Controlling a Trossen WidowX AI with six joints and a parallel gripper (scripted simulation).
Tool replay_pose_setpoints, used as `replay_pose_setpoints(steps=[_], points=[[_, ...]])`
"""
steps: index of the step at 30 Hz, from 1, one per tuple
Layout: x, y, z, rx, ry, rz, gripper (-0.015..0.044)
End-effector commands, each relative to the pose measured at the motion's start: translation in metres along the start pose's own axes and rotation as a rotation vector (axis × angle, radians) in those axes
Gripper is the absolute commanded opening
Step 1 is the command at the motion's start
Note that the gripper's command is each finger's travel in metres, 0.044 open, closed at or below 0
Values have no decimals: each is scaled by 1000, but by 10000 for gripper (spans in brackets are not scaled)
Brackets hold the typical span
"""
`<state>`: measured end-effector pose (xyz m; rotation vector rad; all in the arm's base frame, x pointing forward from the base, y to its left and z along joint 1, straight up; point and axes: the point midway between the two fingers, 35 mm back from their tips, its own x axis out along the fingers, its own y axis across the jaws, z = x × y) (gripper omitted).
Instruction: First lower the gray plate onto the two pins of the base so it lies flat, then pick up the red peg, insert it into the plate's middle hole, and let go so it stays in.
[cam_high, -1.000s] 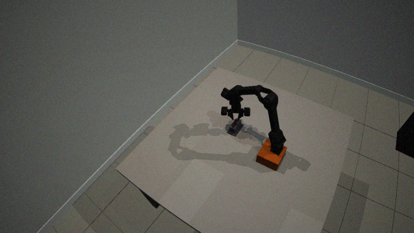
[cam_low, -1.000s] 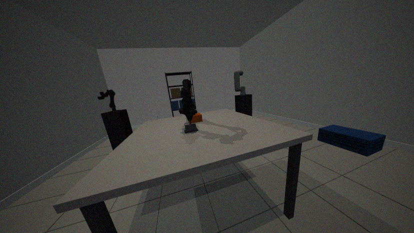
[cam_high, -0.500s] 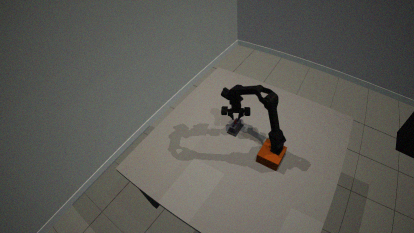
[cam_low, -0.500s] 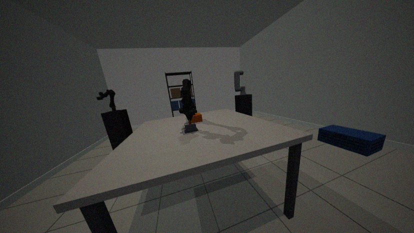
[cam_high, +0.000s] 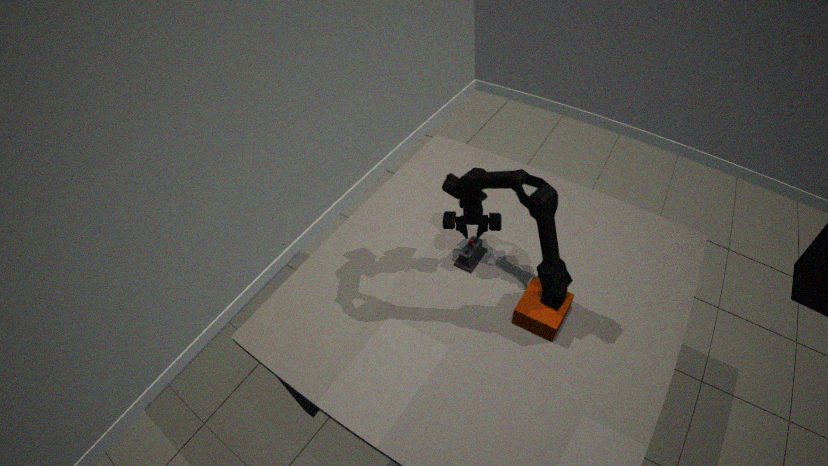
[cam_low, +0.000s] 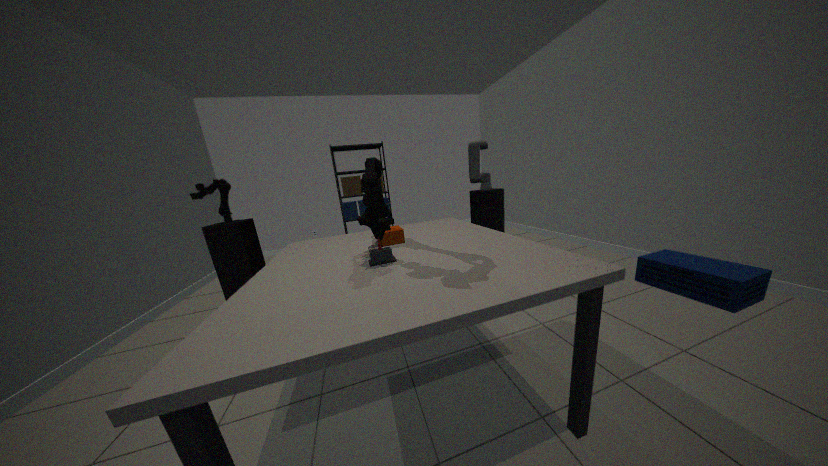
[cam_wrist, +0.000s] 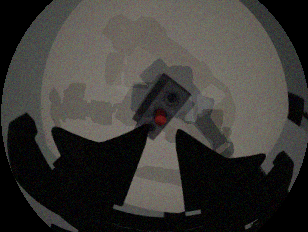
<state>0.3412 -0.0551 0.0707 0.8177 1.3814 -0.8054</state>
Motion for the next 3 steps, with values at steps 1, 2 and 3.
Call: replay_pose_setpoints(steps=[1, 2, 3], points=[[-4, 0, 0, -3, -2, 5, 150], [-4, 0, 0, -3, -2, 5, 150], [-5, 0, 0, -3, -2, 5, 150]])
